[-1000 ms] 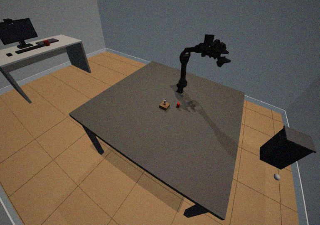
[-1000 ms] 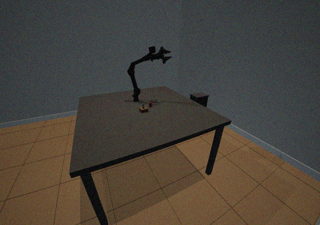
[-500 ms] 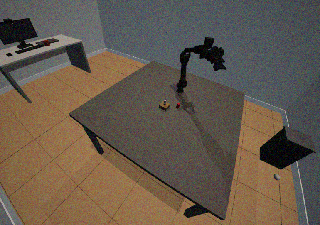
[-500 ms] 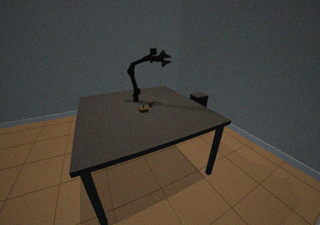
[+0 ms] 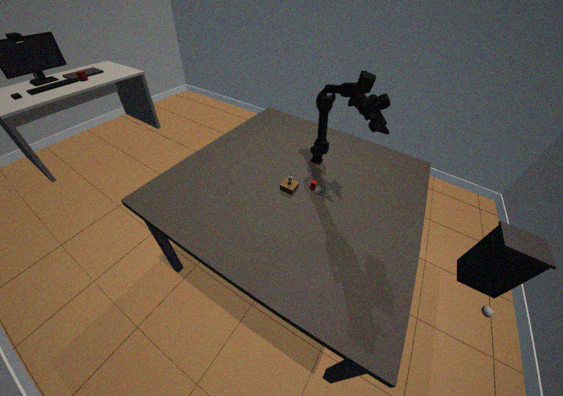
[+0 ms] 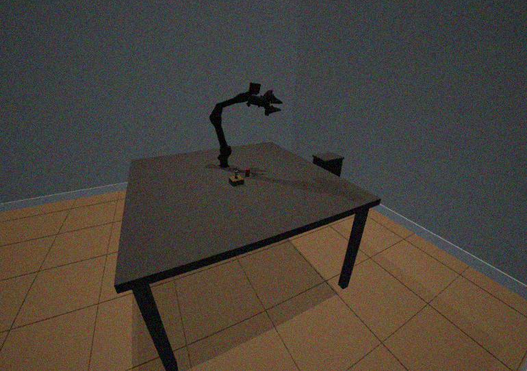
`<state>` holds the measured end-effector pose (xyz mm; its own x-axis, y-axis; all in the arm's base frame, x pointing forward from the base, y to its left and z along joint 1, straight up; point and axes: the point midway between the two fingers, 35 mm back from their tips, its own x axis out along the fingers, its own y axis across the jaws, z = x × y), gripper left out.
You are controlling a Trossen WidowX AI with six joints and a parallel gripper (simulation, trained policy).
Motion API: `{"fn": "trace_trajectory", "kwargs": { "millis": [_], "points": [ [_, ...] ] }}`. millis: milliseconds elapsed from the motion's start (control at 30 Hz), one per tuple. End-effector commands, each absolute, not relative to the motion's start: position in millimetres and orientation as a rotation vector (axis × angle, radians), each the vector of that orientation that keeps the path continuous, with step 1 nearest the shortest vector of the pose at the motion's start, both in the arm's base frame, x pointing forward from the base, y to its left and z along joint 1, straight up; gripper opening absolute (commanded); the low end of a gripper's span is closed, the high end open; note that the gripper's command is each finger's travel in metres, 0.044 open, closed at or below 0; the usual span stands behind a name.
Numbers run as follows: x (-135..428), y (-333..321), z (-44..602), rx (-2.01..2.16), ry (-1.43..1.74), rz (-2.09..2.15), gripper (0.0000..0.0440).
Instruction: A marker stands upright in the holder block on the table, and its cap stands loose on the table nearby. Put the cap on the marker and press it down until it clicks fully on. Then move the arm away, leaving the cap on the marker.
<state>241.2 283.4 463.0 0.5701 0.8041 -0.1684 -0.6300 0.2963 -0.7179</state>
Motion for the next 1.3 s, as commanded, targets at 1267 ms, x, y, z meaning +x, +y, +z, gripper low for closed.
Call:
{"fn": "trace_trajectory", "kwargs": {
  "millis": [1267],
  "points": [
    [267.9, 232.1, 336.8, -0.933, 0.297, 1.033, 0.0329]
  ]
}}
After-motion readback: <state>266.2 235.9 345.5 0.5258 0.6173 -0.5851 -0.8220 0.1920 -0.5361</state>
